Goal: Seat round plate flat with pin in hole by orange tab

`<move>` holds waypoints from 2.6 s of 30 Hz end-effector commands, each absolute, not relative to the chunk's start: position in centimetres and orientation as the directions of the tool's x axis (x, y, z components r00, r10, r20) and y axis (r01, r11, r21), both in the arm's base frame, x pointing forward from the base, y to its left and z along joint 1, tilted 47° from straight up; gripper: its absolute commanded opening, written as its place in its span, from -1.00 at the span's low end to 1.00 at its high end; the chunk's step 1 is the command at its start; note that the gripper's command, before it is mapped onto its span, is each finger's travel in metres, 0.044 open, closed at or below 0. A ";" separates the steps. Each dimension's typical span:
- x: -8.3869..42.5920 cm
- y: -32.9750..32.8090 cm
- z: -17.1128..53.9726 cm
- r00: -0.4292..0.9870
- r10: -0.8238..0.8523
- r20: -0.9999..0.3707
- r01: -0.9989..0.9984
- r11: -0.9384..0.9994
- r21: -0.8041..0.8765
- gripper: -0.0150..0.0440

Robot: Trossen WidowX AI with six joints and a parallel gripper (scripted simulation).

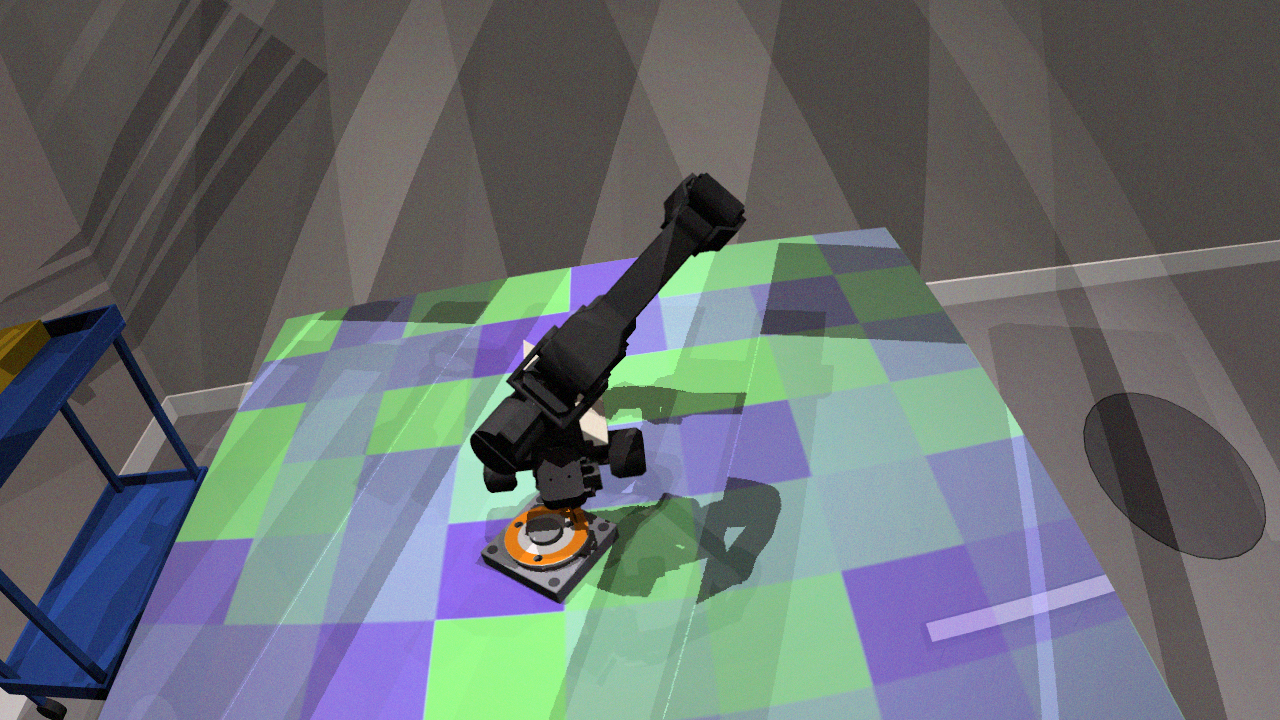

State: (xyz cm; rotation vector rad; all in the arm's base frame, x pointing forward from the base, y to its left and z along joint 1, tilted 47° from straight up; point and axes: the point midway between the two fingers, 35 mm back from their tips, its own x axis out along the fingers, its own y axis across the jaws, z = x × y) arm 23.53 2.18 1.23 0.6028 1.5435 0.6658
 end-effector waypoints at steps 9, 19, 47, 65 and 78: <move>25.1 2.6 2.1 -0.067 0.722 -0.689 -0.010 0.690 0.724 -0.49; 26.2 2.8 2.3 -0.067 0.722 -0.689 -0.010 0.690 0.724 -0.49; 28.6 2.7 2.1 -0.065 0.722 -0.689 -0.011 0.690 0.724 -0.49; 28.9 0.1 4.5 -0.063 0.724 -0.686 -0.002 0.688 0.726 -0.49; 28.9 0.1 4.5 -0.063 0.724 -0.686 -0.002 0.688 0.726 -0.49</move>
